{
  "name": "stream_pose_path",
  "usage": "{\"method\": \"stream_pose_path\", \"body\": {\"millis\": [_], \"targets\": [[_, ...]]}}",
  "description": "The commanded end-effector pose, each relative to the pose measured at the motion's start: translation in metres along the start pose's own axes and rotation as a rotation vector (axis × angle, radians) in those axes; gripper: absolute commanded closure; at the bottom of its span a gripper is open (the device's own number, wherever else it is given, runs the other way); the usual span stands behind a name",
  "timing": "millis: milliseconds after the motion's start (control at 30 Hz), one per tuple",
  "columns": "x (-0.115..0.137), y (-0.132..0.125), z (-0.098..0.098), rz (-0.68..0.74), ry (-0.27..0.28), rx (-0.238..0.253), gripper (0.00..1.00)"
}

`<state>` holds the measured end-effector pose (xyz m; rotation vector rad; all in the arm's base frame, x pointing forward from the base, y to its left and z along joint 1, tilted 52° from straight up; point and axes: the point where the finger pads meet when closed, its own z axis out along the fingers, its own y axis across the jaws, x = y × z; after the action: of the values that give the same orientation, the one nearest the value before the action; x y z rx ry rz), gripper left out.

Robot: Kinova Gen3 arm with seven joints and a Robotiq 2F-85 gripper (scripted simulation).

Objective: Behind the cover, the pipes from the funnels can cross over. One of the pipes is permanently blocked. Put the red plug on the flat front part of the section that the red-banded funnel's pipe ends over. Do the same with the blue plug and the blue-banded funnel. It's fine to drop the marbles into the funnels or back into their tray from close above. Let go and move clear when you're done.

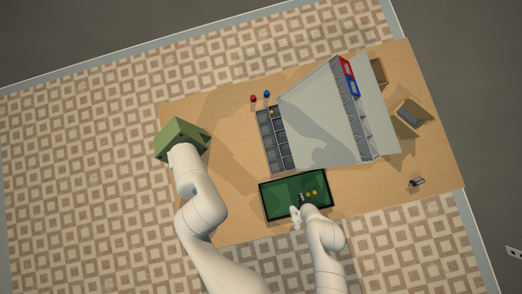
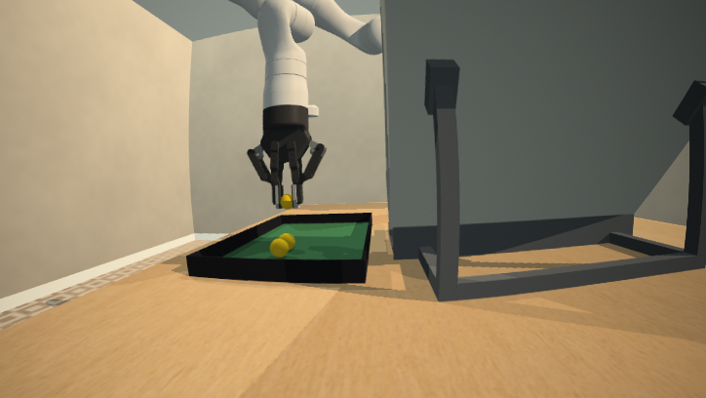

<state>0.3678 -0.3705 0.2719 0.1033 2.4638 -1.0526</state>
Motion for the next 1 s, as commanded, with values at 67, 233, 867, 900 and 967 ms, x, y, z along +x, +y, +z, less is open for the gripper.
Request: {"method": "stream_pose_path", "body": {"millis": [67,233,867,900,967], "targets": [[0.001,0.0,-0.081,-0.002,0.011,-0.019,1.0],[0.001,0.0,-0.081,-0.002,0.011,-0.019,1.0],[0.01,0.001,-0.12,0.019,-0.007,0.009,1.0],[0.01,0.001,-0.12,0.019,-0.007,0.009,1.0],[0.01,0.001,-0.12,0.019,-0.007,0.009,1.0]]}}
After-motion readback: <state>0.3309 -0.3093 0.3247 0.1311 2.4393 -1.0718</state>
